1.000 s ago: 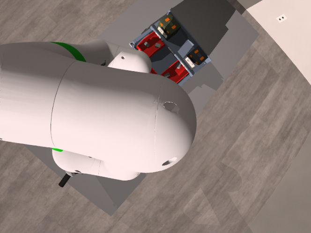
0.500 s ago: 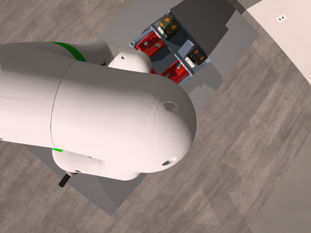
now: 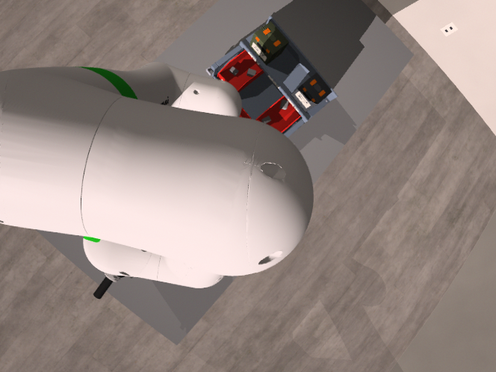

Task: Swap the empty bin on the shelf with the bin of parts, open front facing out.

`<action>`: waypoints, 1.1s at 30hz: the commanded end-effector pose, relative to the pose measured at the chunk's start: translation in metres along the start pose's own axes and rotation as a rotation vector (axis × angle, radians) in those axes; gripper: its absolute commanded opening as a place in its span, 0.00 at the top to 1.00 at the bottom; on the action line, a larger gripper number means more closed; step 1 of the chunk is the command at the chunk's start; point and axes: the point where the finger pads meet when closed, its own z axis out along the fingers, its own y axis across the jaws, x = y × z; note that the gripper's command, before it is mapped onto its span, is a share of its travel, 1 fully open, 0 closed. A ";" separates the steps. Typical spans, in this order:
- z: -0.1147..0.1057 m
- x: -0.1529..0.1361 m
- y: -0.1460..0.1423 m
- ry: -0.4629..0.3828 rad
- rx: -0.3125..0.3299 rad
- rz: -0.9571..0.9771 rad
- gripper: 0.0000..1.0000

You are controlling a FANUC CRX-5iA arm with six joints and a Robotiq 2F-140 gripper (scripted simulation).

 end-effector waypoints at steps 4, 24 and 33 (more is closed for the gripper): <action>0.000 0.000 0.001 0.000 -0.001 0.005 0.90; -0.039 0.040 0.069 0.032 0.011 0.903 0.90; -0.050 0.048 0.085 0.032 0.019 1.400 0.90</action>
